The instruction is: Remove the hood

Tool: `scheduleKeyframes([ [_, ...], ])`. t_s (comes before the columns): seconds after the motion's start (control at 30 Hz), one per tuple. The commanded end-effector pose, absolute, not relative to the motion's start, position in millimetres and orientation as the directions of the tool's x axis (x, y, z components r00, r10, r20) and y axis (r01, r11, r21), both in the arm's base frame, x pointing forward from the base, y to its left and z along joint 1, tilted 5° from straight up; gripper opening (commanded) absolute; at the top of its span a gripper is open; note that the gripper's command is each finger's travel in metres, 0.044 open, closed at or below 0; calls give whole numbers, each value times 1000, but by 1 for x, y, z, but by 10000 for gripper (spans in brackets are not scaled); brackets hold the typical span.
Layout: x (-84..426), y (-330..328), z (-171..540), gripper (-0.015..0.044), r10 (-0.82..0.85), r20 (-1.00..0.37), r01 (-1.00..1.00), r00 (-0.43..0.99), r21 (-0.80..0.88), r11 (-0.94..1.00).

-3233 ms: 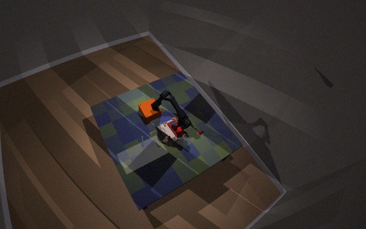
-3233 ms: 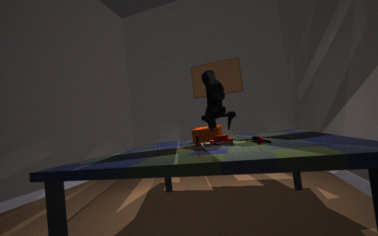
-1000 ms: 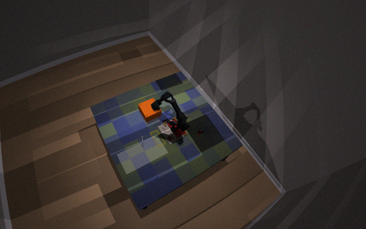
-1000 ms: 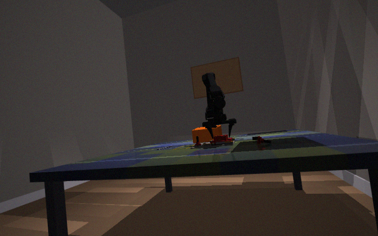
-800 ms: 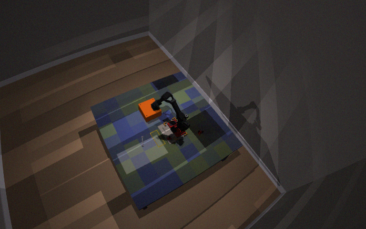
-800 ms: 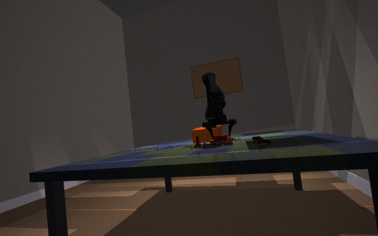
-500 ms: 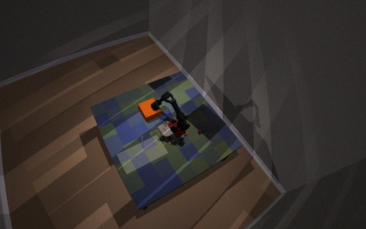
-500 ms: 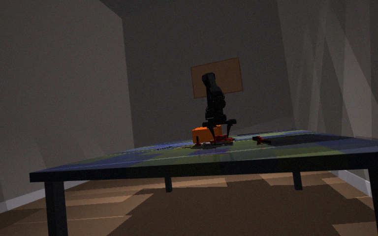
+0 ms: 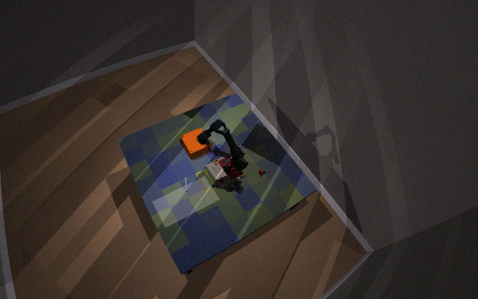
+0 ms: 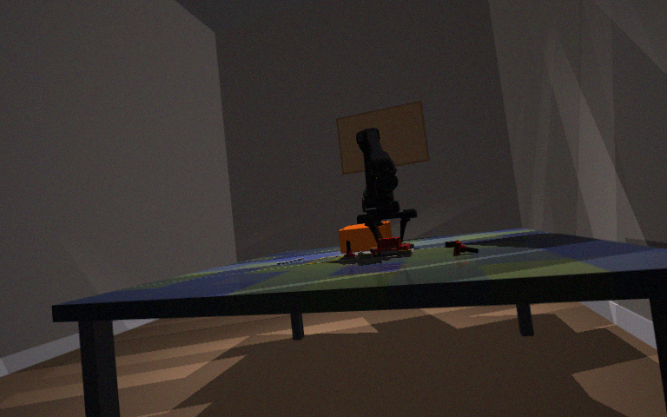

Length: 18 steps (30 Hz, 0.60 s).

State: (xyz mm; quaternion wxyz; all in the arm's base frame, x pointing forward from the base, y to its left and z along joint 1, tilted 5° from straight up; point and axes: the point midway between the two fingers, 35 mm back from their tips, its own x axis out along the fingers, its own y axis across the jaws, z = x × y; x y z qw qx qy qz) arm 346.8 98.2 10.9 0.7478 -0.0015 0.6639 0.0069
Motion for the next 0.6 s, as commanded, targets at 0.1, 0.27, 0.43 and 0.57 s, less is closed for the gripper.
scheduleKeyframes([
  [0.1, 347, 99, 16, 0, 10, -993, -12, 120, 9, 1000],
  [0.27, 347, 99, 20, 0, 10, -993, -12, 120, 9, 1000],
  [0.43, 346, 99, 23, 0, 10, -993, -12, 120, 8, 1000],
  [0.57, 346, 99, 25, 0, 10, -993, -12, 120, 8, 1000],
])
